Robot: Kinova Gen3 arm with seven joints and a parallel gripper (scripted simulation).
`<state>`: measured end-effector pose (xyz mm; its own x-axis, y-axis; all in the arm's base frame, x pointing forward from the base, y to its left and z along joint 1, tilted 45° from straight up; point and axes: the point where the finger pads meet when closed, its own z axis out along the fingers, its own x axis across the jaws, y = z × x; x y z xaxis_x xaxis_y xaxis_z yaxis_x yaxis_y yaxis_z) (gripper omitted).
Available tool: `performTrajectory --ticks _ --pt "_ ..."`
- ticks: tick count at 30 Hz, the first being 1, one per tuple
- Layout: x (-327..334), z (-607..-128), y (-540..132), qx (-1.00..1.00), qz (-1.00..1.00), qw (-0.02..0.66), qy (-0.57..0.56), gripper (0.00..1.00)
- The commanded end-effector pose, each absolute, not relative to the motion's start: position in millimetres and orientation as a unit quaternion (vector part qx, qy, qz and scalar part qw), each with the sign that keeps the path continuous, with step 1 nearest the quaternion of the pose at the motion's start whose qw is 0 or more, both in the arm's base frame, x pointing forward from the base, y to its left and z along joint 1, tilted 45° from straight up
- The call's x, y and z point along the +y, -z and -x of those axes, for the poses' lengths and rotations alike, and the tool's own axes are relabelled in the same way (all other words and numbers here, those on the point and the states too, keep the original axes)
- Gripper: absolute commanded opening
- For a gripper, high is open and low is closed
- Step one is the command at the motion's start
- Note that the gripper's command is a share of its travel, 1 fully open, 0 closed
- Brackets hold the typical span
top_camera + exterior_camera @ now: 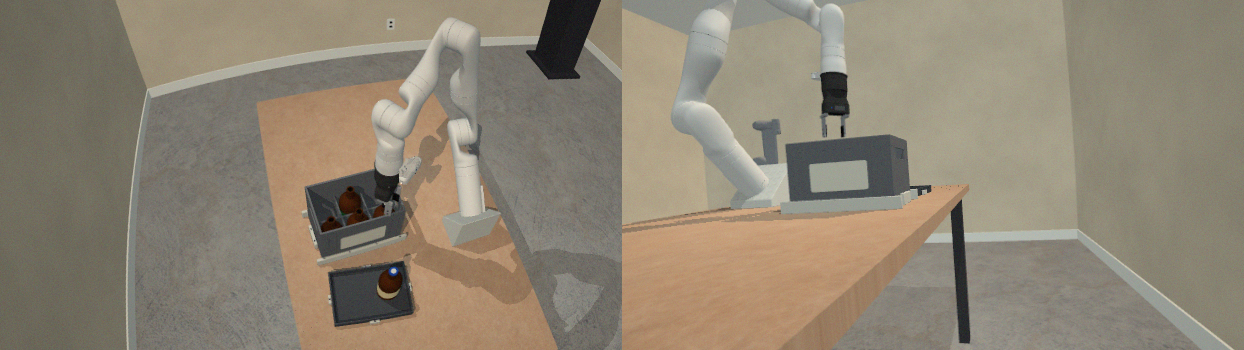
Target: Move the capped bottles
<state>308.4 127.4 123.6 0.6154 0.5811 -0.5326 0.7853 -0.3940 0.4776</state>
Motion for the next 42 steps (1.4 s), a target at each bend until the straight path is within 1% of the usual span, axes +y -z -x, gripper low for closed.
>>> performTrajectory --ticks 1,22,42 --pt "120.5 -309.5 -135.0 0.421 -0.821 0.36 0.138 1.0" --pt "104.3 -311.5 -156.5 0.423 -0.82 0.36 0.137 1.0" --pt "103.3 -311.5 -153.6 0.419 -0.823 0.358 0.136 1.0"
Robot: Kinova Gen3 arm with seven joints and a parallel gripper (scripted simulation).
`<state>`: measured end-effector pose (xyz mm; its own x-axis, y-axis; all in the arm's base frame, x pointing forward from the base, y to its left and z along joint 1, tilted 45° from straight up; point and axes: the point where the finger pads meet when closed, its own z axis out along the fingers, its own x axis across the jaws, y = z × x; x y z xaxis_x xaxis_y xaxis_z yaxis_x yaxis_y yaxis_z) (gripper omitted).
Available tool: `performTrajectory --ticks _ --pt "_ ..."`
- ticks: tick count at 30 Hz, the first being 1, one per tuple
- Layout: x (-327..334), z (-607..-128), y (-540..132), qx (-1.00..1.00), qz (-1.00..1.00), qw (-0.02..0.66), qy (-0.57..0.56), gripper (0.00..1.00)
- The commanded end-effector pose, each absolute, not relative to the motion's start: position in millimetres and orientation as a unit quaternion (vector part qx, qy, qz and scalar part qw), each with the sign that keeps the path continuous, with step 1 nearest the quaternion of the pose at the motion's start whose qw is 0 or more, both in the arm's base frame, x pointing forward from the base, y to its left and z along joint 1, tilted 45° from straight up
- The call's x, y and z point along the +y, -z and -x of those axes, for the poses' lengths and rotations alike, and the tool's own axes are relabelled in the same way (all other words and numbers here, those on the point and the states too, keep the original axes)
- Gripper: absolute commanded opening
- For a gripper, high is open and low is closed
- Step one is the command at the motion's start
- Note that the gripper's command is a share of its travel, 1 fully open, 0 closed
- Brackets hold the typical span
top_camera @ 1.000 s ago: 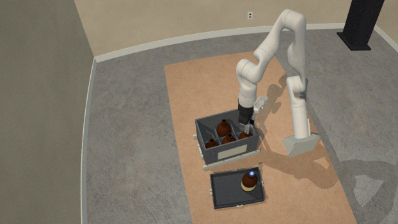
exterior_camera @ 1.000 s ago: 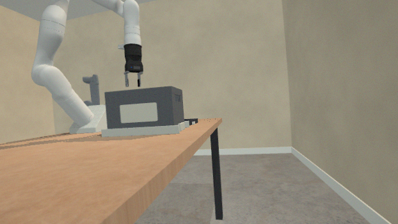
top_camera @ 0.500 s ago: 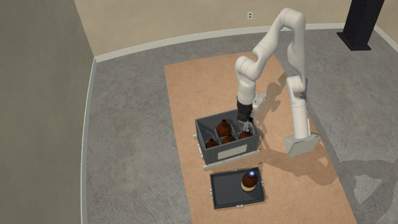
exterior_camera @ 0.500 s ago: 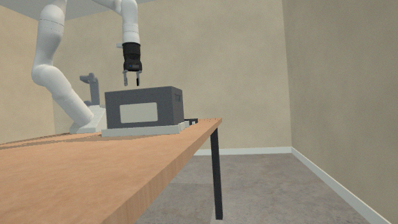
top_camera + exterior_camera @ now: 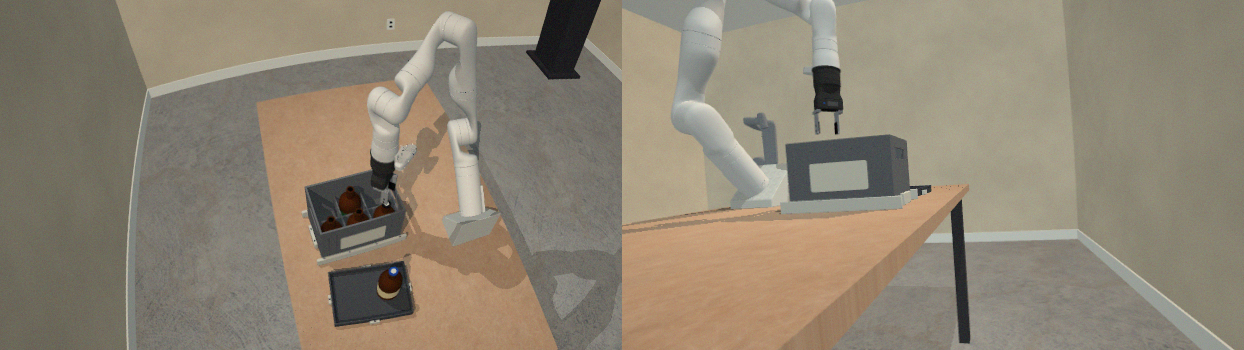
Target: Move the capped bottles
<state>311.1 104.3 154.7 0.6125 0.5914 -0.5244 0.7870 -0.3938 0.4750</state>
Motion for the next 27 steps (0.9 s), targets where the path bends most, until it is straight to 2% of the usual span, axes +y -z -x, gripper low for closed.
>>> performTrajectory --ticks 1,27 --pt "101.8 -311.8 -152.3 0.419 -0.823 0.358 0.136 1.0" --pt "81.6 -314.5 -134.9 0.422 -0.821 0.359 0.136 1.0"
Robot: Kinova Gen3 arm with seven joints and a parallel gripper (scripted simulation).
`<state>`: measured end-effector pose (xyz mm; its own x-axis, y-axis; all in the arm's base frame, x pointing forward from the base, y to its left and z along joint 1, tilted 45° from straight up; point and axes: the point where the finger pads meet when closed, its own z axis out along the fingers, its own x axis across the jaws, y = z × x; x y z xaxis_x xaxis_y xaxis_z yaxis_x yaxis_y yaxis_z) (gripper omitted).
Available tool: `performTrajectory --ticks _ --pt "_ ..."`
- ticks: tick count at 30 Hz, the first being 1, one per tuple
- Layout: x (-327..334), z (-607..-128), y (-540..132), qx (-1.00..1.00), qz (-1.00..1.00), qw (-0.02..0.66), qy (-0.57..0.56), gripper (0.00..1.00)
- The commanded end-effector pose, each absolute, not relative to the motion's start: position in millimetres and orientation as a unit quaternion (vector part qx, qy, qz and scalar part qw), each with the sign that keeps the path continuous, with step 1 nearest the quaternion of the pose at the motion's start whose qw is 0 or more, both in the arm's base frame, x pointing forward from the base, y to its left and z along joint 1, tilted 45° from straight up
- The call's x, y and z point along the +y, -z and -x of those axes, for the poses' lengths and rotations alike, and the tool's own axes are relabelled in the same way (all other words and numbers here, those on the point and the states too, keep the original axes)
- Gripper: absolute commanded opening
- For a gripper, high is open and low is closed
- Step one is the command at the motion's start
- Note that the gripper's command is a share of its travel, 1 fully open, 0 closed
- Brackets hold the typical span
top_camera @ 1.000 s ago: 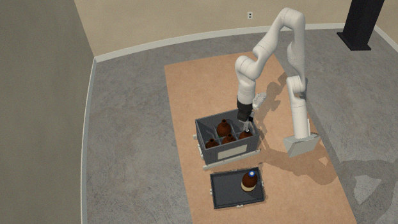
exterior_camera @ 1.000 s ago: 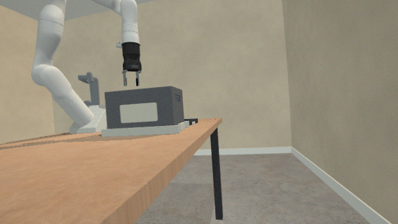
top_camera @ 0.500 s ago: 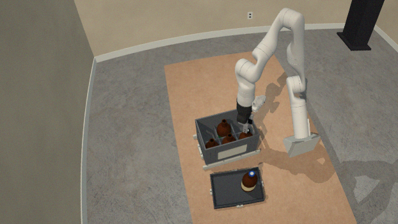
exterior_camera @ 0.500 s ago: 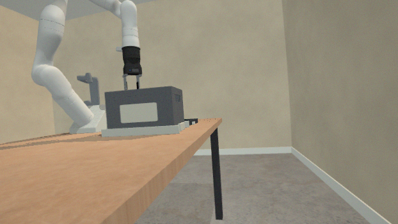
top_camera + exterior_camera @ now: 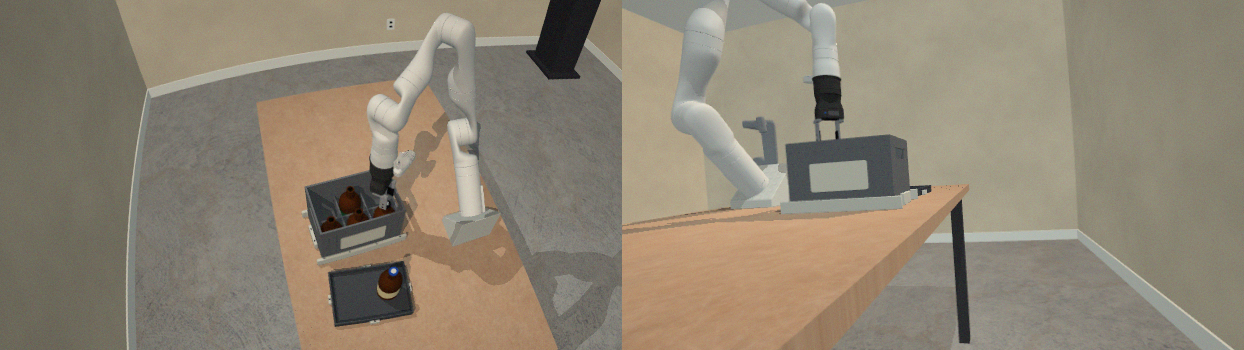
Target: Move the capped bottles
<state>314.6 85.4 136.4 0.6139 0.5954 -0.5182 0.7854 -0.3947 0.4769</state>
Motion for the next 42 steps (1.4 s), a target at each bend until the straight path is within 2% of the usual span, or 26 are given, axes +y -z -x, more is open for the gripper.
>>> performTrajectory --ticks 1,42 --pt "81.1 -314.5 -134.7 0.422 -0.821 0.359 0.136 1.0" --pt "60.1 -317.3 -111.5 0.42 -0.823 0.358 0.133 1.0"
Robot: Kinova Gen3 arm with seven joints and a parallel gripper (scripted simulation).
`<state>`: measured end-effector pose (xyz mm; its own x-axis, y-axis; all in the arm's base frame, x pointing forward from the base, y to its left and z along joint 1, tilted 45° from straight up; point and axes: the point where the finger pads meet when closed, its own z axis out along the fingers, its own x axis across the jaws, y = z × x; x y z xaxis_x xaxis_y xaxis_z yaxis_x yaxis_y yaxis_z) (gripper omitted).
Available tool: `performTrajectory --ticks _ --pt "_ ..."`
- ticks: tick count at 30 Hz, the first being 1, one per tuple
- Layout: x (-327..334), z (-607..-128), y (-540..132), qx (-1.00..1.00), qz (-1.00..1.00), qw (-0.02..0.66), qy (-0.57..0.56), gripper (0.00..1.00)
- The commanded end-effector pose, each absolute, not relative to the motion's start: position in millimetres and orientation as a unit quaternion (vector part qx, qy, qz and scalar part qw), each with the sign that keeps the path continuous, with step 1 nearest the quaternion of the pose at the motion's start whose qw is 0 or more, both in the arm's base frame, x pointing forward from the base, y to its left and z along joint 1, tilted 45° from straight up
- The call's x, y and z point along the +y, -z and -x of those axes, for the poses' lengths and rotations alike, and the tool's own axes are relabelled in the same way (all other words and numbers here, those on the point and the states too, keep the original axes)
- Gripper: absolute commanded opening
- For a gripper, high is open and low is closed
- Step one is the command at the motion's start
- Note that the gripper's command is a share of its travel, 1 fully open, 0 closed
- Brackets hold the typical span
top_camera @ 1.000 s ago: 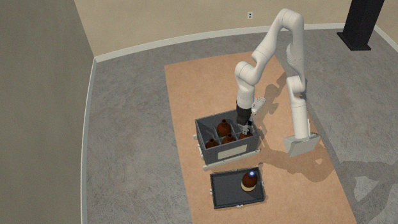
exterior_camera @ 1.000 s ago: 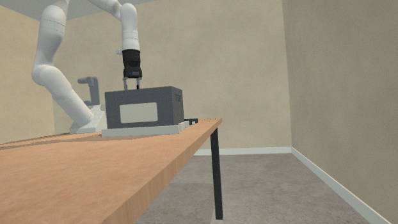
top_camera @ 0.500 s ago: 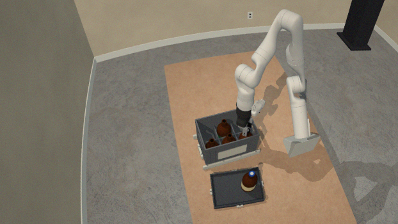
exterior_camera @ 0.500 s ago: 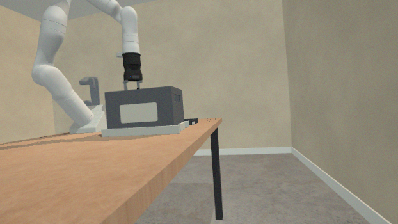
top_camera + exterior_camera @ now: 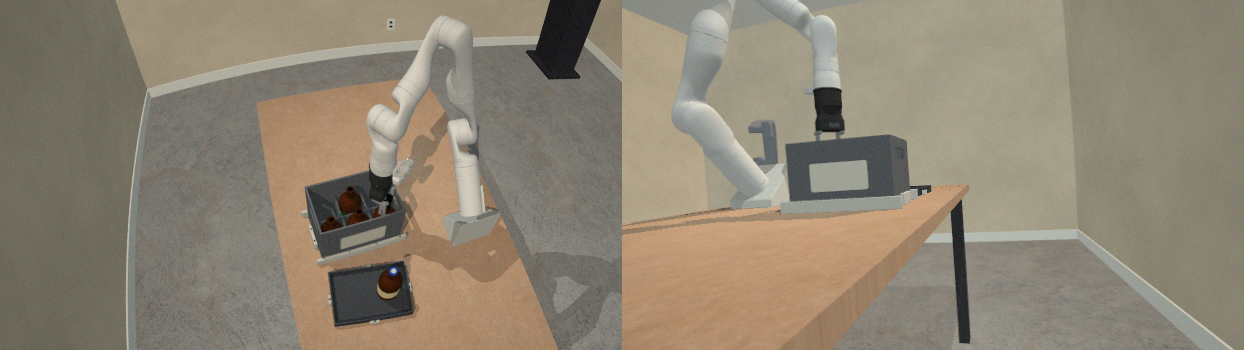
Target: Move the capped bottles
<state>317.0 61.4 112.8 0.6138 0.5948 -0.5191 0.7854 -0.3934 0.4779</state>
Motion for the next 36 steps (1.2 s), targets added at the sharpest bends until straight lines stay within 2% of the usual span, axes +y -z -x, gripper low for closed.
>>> performTrajectory --ticks 1,32,33,36 --pt "59.0 -317.3 -110.6 0.42 -0.823 0.358 0.133 1.0" --pt "43.6 -317.6 -98.7 0.423 -0.82 0.36 0.137 1.0" --pt "47.3 -318.3 -99.9 0.418 -0.824 0.358 0.133 0.0" --pt "47.3 -318.3 -99.9 0.418 -0.824 0.358 0.133 0.0"
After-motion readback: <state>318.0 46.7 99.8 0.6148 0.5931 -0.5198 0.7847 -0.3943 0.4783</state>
